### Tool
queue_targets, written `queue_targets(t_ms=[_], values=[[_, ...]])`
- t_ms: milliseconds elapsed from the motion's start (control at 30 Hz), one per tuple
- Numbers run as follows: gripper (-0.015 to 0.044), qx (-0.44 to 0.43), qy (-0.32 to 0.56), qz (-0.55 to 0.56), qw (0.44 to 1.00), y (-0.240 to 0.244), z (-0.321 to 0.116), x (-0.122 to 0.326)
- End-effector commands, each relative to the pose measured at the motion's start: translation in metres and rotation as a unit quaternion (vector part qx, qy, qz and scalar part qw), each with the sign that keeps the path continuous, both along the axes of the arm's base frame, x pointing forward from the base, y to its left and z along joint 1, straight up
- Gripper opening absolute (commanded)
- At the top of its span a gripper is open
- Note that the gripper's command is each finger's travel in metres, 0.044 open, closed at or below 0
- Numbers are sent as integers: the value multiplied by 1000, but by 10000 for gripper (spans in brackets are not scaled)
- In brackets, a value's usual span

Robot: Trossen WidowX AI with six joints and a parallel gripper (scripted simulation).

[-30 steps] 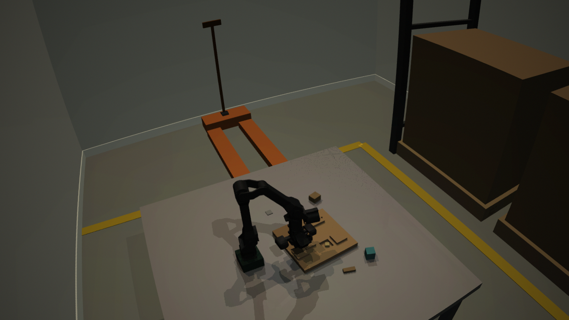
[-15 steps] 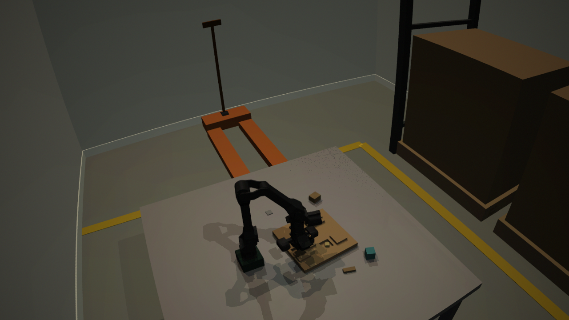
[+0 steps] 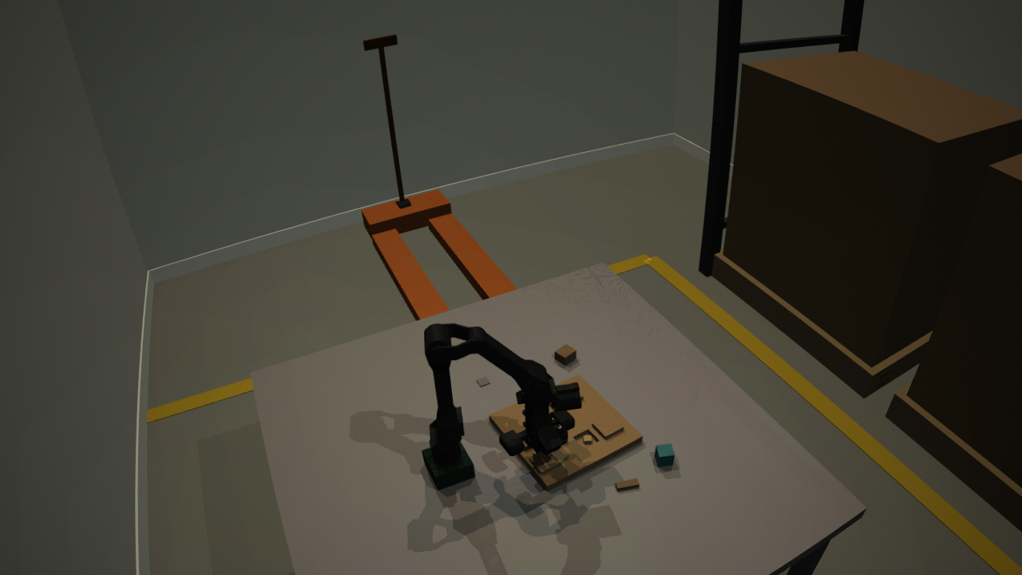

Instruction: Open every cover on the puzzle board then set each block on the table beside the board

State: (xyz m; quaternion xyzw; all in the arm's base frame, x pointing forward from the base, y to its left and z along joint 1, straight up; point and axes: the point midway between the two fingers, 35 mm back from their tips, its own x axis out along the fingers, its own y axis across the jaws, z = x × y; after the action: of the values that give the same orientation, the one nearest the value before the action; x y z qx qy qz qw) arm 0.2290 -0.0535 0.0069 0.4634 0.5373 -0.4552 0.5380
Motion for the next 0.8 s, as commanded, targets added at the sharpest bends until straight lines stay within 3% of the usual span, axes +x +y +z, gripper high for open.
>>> queue_targets(t_ms=[0,767], values=[[0,-4,-5,1,1000,-7,2,4],[0,-5,-5,1,1000,-28,2,4]])
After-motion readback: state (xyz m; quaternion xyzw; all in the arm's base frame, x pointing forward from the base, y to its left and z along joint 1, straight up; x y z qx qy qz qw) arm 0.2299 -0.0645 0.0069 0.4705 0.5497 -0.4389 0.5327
